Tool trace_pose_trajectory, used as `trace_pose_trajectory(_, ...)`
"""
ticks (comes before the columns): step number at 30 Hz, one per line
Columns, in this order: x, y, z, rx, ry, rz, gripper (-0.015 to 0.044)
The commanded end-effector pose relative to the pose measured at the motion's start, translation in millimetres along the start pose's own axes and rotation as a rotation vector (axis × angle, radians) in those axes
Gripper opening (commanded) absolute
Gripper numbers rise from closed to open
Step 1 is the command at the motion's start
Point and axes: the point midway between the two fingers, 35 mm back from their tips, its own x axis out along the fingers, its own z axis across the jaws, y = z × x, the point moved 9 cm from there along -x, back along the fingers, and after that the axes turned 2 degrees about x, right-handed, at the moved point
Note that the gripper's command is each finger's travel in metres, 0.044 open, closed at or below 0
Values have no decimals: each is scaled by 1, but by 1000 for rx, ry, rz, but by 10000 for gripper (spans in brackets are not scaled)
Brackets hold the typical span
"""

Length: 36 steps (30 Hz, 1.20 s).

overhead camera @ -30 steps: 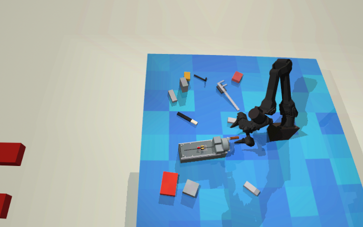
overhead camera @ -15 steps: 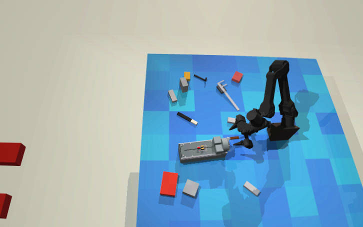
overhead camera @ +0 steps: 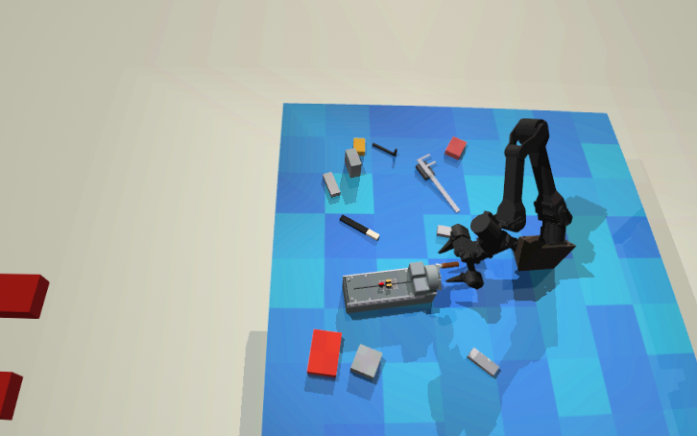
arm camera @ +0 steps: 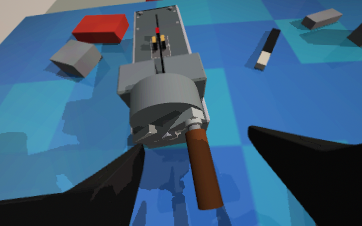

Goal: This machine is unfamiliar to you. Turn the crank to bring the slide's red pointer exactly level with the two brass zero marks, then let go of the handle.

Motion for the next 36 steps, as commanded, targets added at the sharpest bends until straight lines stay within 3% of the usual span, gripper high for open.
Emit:
trace_pose_trajectory(1, 5, 9, 0, -15, -3, 11, 440)
trace_pose_trajectory(6, 7, 12, 0, -15, -2, 10, 440)
trace_pose_trajectory(23, 7, 12, 0, -15, -2, 10, 0)
trace_pose_trajectory(36, 9, 13, -4, -15, -2, 10, 0)
